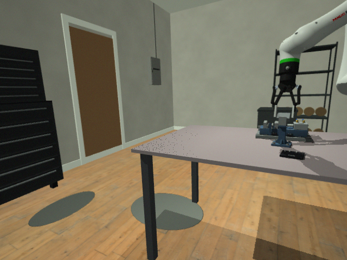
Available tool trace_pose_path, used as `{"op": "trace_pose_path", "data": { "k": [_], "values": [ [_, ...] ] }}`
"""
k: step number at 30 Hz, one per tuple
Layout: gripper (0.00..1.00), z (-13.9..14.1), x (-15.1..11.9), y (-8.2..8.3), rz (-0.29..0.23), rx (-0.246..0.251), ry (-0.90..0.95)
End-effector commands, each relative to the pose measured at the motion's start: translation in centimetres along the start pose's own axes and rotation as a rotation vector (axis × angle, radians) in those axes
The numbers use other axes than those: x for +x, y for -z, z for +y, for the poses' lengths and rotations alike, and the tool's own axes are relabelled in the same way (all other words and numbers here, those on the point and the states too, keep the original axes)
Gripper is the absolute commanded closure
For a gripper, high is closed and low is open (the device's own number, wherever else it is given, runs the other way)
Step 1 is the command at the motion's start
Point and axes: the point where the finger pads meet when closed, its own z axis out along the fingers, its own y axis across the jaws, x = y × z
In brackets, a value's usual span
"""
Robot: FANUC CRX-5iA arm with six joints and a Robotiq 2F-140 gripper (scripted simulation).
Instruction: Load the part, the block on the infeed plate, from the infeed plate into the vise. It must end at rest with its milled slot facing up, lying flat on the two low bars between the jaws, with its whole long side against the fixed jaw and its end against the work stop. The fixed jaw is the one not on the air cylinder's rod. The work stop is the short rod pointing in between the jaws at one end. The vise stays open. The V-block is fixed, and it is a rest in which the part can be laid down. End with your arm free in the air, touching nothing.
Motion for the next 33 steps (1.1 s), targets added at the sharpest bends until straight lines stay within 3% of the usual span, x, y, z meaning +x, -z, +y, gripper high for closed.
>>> {"op": "trace_pose_path", "data": {
  "k": [1, 33],
  "values": [
    [0.49, 0.03, 0.11, -0.02, -0.033, -0.006, 0.001],
    [0.49, 0.04, 0.59, -0.08, -0.223, -0.006, 0.001]
  ]
}}
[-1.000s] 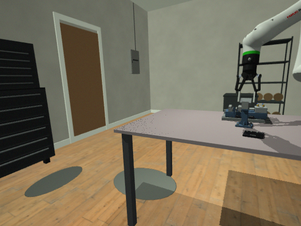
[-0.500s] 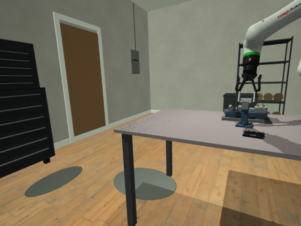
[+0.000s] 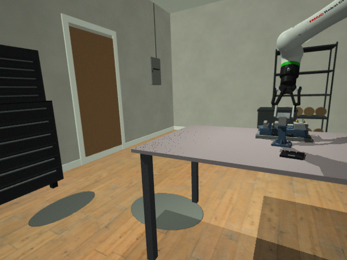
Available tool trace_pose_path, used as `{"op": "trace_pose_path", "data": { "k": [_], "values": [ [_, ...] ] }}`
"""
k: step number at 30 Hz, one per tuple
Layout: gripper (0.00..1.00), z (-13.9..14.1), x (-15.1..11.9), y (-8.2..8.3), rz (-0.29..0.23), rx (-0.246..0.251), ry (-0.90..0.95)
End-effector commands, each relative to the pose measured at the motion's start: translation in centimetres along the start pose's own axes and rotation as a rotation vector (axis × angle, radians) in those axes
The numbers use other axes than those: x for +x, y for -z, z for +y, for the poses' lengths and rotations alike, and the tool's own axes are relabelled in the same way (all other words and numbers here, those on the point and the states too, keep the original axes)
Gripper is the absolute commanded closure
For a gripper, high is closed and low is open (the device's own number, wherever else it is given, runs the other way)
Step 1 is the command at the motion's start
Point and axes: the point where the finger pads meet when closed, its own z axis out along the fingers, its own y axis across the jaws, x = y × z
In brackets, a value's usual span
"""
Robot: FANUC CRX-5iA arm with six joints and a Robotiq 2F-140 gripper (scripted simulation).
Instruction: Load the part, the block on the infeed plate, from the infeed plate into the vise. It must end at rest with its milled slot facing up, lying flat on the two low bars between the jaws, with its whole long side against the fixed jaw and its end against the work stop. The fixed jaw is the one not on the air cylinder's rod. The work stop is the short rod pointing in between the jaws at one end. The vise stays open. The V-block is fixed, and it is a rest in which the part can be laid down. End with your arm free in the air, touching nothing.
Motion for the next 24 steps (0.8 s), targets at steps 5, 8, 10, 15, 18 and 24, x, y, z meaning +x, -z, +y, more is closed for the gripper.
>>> {"op": "trace_pose_path", "data": {
  "k": [5, 8, 10, 15, 18, 24],
  "values": [
    [0.49, 0.03, 0.15, 0.0, -0.05, -0.003, 0.001],
    [0.49, 0.06, 0.21, -0.02, -0.069, -0.004, 0.0],
    [0.49, 0.07, 0.24, -0.02, -0.081, -0.004, 0.0],
    [0.49, 0.02, 0.27, -0.01, -0.101, -0.003, 0.001],
    [0.49, 0.05, 0.33, -0.03, -0.12, -0.004, 0.001],
    [0.49, 0.02, 0.42, -0.03, -0.158, -0.003, 0.001]
  ]
}}
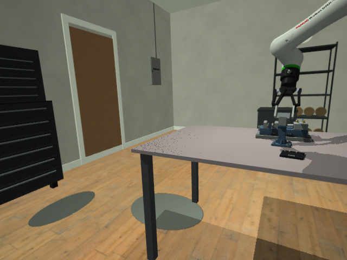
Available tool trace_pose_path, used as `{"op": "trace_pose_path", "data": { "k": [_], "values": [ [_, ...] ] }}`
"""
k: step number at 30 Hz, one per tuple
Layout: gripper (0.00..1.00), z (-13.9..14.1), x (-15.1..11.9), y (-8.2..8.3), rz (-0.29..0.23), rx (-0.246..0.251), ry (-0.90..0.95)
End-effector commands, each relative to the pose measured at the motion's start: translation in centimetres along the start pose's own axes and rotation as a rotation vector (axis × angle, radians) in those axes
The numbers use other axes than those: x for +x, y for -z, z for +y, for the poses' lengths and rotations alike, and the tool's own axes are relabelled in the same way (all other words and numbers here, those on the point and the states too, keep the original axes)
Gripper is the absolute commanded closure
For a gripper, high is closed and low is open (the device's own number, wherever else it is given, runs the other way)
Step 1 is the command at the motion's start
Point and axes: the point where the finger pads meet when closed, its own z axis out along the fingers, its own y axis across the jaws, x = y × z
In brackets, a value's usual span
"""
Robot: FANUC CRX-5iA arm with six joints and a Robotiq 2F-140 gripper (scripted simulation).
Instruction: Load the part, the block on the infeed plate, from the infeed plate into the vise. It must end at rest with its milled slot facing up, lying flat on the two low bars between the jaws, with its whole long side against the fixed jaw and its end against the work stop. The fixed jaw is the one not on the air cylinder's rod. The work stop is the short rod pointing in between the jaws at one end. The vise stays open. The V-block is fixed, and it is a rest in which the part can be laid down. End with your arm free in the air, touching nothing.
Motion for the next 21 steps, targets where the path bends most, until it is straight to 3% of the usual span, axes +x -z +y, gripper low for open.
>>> {"op": "trace_pose_path", "data": {
  "k": [1, 21],
  "values": [
    [0.49, 0.02, 0.08, 0.0, -0.025, -0.001, 0.001],
    [0.49, 0.01, 0.36, -0.03, -0.139, -0.001, 0.001]
  ]
}}
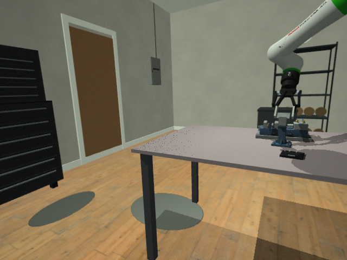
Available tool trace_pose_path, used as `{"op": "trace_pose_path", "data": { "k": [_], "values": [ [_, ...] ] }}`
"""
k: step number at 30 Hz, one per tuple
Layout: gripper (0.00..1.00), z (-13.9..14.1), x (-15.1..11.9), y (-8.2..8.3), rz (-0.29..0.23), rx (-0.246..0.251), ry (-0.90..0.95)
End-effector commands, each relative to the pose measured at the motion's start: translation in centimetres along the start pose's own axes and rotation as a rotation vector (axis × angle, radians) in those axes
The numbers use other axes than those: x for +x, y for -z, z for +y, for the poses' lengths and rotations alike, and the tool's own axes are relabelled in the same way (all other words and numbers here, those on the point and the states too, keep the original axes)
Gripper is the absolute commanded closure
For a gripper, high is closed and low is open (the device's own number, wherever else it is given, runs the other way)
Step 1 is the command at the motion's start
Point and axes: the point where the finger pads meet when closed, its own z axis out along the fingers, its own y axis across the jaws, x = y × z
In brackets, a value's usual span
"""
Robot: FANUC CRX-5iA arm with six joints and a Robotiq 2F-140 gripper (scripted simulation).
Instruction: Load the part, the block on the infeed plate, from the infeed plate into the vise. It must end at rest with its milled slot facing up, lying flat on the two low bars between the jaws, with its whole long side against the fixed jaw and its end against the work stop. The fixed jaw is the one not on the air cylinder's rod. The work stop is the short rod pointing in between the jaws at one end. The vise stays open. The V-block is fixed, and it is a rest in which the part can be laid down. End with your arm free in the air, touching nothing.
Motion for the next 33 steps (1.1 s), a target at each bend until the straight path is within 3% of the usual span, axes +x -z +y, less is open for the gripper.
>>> {"op": "trace_pose_path", "data": {
  "k": [1, 18, 33],
  "values": [
    [0.49, 0.0, 0.06, 0.0, -0.021, 0.0, 0.0],
    [0.49, -0.01, 0.24, 0.0, -0.093, 0.0, 0.001],
    [0.49, -0.01, 0.32, -0.01, -0.125, 0.0, 0.001]
  ]
}}
